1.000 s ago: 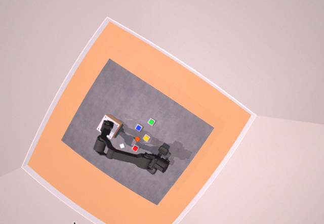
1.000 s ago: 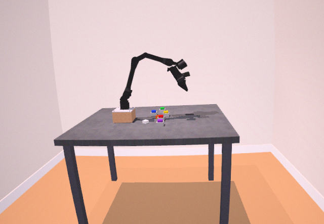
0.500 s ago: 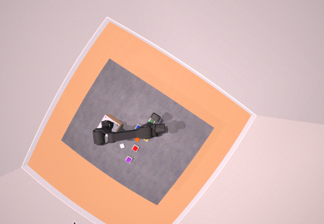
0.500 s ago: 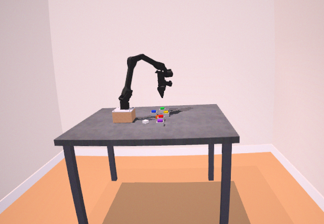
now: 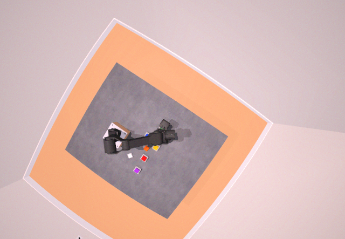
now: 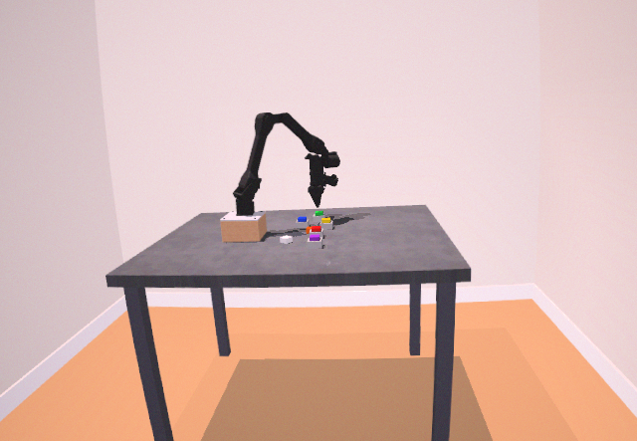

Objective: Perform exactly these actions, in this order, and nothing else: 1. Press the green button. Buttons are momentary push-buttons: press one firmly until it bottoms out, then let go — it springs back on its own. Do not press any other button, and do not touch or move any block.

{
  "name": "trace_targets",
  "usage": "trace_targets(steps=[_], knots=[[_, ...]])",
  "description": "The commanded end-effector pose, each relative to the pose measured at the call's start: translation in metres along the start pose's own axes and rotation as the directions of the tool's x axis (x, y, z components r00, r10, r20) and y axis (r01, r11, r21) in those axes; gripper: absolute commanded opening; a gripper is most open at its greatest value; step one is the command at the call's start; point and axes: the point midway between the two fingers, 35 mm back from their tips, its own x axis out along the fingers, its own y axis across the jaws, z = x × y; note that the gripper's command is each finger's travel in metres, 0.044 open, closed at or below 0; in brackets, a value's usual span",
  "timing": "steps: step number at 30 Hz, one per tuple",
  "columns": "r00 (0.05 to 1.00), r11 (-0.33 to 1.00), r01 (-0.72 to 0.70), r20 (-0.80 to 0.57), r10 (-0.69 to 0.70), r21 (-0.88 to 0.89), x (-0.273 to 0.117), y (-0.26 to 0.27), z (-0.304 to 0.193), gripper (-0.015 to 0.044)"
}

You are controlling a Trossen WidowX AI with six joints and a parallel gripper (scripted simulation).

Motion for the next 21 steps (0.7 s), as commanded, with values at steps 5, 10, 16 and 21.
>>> trace_targets(steps=[5, 10, 16, 21], knots=[[1.000, 1.000, -0.013, 0.008, 0.013, 0.004, -0.001, 0.002, 0.001, 0.0020], [1.000, 1.000, -0.013, 0.008, 0.013, 0.004, -0.001, 0.002, 0.001, 0.0020], [1.000, 1.000, -0.013, 0.008, 0.013, 0.004, 0.008, 0.002, 0.001, 0.0020], [1.000, 1.000, -0.013, 0.008, 0.013, 0.004, 0.016, 0.002, 0.002, 0.0020]])
